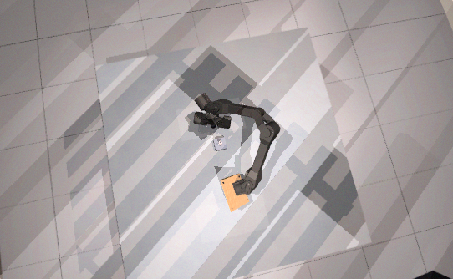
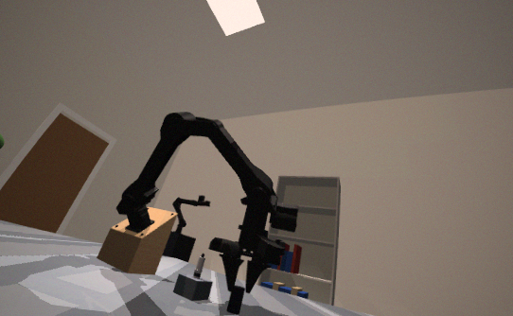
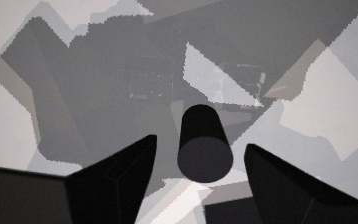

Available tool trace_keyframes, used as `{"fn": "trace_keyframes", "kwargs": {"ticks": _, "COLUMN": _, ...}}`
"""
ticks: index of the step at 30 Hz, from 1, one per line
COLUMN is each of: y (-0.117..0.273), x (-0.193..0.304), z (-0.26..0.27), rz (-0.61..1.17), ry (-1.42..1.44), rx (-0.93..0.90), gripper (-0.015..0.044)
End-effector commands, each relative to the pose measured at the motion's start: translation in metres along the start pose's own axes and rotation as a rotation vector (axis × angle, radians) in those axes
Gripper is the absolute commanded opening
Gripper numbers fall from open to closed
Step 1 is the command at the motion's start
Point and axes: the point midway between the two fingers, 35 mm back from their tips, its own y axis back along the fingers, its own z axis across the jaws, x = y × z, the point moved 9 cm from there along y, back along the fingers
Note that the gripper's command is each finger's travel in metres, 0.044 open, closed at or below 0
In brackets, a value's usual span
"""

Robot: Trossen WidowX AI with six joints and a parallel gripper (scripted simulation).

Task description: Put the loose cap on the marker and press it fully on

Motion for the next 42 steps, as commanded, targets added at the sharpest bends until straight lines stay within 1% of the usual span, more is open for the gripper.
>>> {"fn": "trace_keyframes", "kwargs": {"ticks": 1, "y": -0.007, "x": 0.001, "z": 0.0, "rz": -0.002, "ry": 0.006, "rx": 0.007, "gripper": 0.0247}}
{"fn": "trace_keyframes", "kwargs": {"ticks": 15, "y": -0.027, "x": 0.002, "z": -0.001, "rz": -0.002, "ry": 0.006, "rx": 0.009, "gripper": 0.0247}}
{"fn": "trace_keyframes", "kwargs": {"ticks": 19, "y": -0.027, "x": 0.002, "z": -0.001, "rz": -0.002, "ry": 0.006, "rx": 0.009, "gripper": 0.0142}}
{"fn": "trace_keyframes", "kwargs": {"ticks": 28, "y": -0.027, "x": 0.002, "z": -0.001, "rz": -0.002, "ry": 0.006, "rx": 0.009, "gripper": 0.0082}}
{"fn": "trace_keyframes", "kwargs": {"ticks": 31, "y": -0.023, "x": 0.002, "z": 0.001, "rz": -0.003, "ry": 0.031, "rx": -0.004, "gripper": 0.0003}}
{"fn": "trace_keyframes", "kwargs": {"ticks": 42, "y": 0.01, "x": 0.002, "z": 0.001, "rz": -0.001, "ry": 0.018, "rx": 0.0, "gripper": 0.0}}
